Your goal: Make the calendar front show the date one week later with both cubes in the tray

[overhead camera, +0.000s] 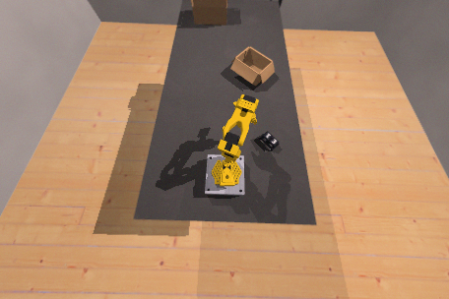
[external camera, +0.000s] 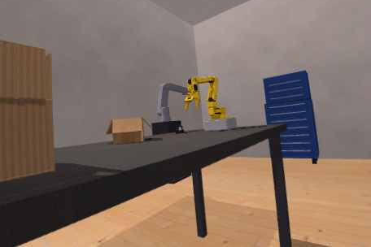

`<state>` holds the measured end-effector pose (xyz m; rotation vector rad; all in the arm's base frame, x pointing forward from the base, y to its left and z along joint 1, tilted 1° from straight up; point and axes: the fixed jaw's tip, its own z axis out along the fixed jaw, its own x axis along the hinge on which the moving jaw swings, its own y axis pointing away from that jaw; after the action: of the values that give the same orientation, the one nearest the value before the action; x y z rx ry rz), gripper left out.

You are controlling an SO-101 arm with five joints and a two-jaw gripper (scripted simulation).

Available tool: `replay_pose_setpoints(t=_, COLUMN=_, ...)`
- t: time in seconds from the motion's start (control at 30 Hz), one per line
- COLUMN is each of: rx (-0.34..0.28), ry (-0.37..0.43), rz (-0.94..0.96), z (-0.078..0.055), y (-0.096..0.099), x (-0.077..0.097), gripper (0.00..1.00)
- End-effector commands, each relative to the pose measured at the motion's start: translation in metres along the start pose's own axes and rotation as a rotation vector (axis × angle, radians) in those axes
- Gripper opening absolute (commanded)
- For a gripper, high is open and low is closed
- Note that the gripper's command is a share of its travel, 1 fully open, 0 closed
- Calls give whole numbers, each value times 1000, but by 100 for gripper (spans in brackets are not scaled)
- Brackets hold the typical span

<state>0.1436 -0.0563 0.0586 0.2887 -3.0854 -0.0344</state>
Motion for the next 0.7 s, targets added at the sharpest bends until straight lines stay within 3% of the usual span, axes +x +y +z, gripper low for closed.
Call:
replay_pose_setpoints(t=0.0, rx=8, ry=-8, rz=73, z=-3, y=16, x=0, gripper=36)
replay_pose_setpoints(t=0.33, rx=12, ry=-8, rz=189, z=-4, y=42, x=4, gripper=36)
replay_pose_setpoints(t=0.67, rx=14, ry=-8, rz=228, z=-4, y=50, x=6, gripper=36)
